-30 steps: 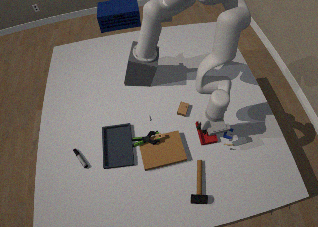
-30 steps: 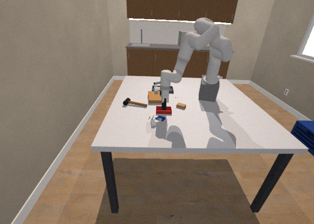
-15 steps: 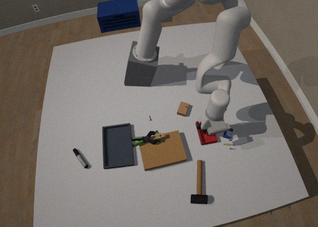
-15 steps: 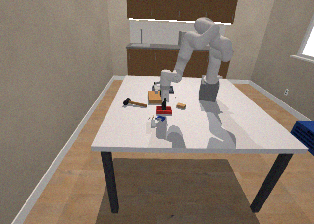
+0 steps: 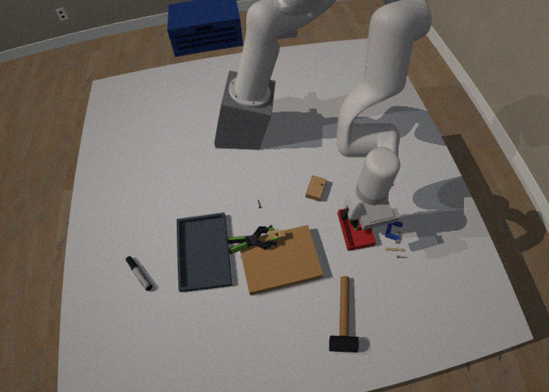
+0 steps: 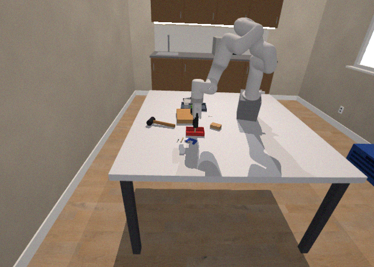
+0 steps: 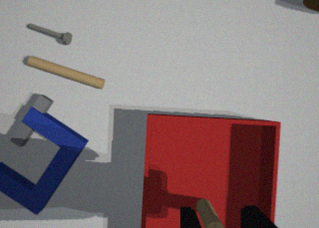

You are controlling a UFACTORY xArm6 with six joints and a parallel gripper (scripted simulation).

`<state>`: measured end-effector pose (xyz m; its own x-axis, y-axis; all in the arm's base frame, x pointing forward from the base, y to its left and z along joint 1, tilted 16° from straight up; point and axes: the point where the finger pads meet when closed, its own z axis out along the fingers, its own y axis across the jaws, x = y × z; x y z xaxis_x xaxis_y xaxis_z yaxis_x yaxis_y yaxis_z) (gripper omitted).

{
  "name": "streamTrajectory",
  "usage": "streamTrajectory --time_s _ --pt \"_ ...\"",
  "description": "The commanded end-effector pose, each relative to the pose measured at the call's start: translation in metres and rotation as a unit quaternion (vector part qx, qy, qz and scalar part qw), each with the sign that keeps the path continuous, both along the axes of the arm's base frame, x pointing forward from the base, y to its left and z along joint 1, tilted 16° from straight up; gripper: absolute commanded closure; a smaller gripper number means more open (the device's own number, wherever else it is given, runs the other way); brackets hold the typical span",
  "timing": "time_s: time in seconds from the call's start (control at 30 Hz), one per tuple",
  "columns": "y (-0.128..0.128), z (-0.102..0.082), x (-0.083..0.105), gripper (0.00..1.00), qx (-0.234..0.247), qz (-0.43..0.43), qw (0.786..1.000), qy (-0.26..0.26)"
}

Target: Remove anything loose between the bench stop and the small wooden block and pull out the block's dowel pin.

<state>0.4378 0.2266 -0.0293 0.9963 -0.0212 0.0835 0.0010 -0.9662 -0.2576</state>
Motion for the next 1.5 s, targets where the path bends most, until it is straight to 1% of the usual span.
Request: streamTrajectory --time_s 0.0,0.27,0.33,0.57,0.77,1.07,1.47 --pt "-0.005 0.021 0.0 0.72 0.0 0.0 1.0 -0.002" --pt "-0.012 0.05 -0.003 0.72 0.0 0.0 1.0 -0.002" --pt "-0.012 0.05 -0.003 0.72 0.0 0.0 1.0 -0.002" --pt "-0.018 0.072 -0.005 0.72 0.0 0.0 1.0 -0.002" --pt "-0.022 0.085 -0.006 0.72 0.0 0.0 1.0 -0.002" --pt "-0.023 0.092 -0.006 0.72 0.0 0.0 1.0 -0.002" --pt "-0.023 0.092 -0.006 0.72 0.0 0.0 1.0 -0.002"
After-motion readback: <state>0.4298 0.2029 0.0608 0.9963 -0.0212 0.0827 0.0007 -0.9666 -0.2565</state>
